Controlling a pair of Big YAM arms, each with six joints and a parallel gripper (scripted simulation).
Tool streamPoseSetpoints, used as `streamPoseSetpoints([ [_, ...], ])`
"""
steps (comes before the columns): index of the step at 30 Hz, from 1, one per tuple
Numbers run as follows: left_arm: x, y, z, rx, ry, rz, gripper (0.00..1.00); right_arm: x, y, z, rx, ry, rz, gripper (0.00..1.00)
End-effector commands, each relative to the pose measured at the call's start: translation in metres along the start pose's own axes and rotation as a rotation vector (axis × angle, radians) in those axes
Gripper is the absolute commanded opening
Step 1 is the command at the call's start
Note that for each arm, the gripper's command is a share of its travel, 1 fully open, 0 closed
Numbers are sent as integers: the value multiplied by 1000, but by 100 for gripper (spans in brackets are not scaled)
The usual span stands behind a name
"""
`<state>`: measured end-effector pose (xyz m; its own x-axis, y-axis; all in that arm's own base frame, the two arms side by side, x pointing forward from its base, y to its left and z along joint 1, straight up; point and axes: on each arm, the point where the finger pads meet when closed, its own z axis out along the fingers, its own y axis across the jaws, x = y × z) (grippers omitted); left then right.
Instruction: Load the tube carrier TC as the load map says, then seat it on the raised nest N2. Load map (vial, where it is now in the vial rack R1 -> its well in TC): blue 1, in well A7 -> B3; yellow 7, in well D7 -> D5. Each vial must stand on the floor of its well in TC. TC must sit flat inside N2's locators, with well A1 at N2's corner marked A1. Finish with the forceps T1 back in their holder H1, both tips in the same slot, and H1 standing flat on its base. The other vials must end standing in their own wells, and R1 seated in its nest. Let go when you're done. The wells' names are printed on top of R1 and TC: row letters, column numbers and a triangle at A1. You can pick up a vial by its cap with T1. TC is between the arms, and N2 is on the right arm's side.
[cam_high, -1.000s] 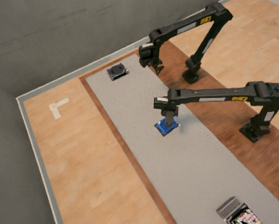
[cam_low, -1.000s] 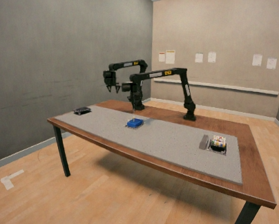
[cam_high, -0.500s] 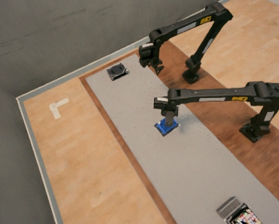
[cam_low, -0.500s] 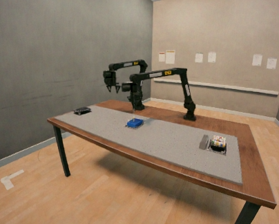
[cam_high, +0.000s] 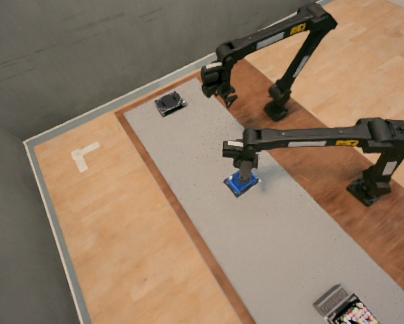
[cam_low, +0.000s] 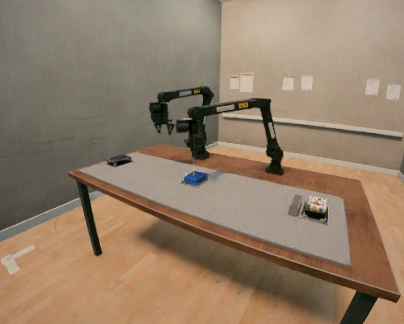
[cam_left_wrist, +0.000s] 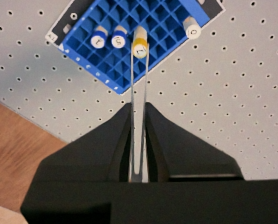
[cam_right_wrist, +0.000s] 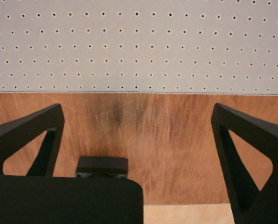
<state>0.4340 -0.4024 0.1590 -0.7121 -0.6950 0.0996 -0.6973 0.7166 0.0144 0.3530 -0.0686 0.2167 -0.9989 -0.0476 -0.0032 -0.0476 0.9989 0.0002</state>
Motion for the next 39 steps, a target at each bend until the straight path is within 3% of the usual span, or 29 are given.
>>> streamPoseSetpoints([
  [1, 2, -2, 8, -2, 3, -4, 9, -8, -1, -12, 8, -32, 13, 100],
  [10, 2, -2, 8, -2, 3, -4, 9, -8, -1, -12, 8, -32, 13, 100],
  [11, 1, -2, 22, -25, 4, -6, 9, -8, -1, -12, 8, -32, 13, 100],
  [18, 0, -2, 21, -24, 4, -6, 9, -8, -1, -12, 8, -32, 13, 100],
  [20, 1, -1, 7, 0, 2, -4, 9, -8, -1, -12, 8, -32, 13, 100],
  [39, -1, -2, 14, -8, 3, -4, 9, -8, -1, -12, 8, -32, 13, 100],
])
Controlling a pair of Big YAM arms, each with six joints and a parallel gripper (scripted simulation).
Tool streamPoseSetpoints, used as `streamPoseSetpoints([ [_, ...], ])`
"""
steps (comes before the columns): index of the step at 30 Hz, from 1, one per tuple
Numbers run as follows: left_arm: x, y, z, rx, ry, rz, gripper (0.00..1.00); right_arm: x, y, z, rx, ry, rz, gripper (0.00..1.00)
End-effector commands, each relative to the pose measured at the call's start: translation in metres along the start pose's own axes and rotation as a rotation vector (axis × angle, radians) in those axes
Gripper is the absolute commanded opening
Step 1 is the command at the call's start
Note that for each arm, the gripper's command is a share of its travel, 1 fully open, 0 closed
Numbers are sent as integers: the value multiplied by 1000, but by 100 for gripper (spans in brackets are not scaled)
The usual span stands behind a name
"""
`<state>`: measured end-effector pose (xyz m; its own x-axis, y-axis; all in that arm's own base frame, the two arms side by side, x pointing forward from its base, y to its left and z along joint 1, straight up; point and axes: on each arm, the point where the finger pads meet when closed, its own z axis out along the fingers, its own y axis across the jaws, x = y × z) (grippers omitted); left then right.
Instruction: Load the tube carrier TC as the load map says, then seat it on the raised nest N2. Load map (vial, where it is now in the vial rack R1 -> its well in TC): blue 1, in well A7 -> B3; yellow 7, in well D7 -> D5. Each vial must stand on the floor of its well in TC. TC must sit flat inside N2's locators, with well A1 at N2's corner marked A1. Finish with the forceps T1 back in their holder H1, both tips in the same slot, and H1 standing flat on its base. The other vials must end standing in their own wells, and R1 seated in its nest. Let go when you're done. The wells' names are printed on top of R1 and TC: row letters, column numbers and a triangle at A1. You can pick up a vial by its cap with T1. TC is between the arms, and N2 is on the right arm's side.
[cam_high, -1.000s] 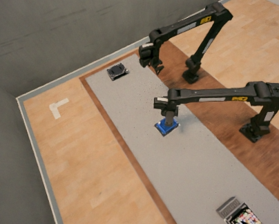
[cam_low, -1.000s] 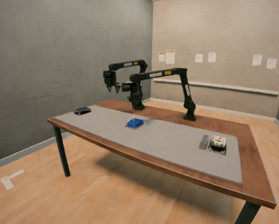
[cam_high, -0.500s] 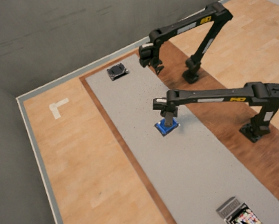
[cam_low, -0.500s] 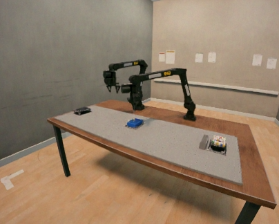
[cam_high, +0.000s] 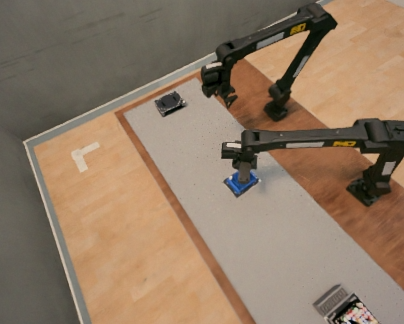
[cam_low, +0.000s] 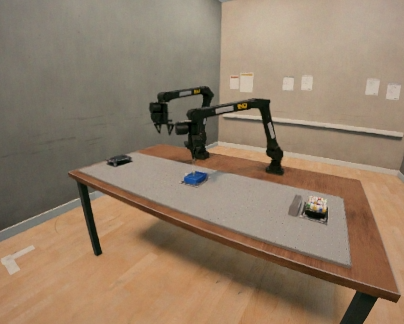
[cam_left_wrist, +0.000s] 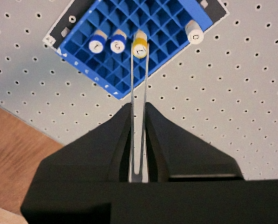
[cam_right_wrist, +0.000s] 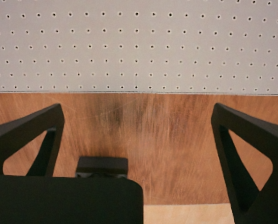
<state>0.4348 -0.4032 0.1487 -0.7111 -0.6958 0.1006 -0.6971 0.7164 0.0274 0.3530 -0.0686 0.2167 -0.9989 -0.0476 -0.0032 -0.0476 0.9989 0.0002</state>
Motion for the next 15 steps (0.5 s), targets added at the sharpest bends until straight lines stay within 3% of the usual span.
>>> streamPoseSetpoints([
  [1, 0, 0, 5, 5, 2, -3, 9, -8, -1, -12, 8, -32, 13, 100],
  [15, -2, 0, 9, 1, 2, -4, 9, -8, -1, -12, 8, -32, 13, 100],
])
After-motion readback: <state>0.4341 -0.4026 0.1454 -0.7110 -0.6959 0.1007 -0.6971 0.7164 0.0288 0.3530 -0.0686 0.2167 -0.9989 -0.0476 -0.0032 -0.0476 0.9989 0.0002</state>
